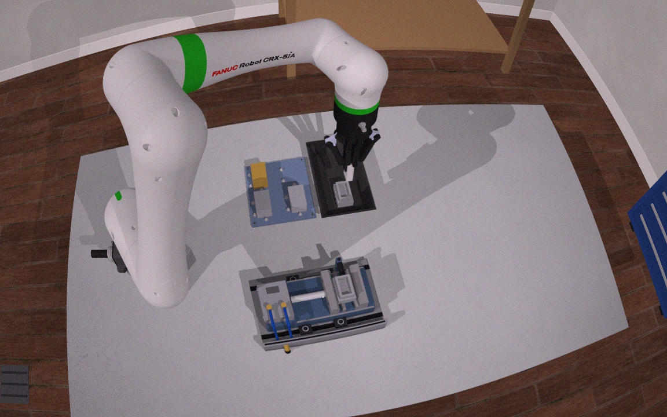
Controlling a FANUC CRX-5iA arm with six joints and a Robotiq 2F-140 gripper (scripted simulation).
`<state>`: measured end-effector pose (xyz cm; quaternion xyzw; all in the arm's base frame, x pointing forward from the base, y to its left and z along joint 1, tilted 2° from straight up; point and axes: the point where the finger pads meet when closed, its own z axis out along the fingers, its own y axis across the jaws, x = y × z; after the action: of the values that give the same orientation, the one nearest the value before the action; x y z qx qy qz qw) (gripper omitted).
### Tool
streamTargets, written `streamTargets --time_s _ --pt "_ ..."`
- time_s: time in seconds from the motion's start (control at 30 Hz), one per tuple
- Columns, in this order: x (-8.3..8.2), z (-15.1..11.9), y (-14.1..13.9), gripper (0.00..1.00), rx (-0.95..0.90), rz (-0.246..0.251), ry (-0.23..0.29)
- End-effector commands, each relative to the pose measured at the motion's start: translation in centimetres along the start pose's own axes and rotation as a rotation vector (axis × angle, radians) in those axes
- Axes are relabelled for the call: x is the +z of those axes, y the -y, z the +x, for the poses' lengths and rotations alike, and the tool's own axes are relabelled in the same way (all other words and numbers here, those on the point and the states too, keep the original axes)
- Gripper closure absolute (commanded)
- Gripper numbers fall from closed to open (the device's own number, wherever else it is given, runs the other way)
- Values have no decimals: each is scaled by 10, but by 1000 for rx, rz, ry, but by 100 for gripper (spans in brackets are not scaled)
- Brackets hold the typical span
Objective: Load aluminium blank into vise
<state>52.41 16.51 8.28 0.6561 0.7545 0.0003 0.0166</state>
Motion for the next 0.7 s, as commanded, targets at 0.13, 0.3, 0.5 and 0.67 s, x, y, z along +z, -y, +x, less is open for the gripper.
streamTargets --time_s 0.13,0.3,0.5,0.67 --pt "0 0 0 100 0 0 0" --pt "-1 0 0 100 0 0 0" --pt "-8 0 0 100 0 0 0" --pt "-18 0 0 100 0 0 0"
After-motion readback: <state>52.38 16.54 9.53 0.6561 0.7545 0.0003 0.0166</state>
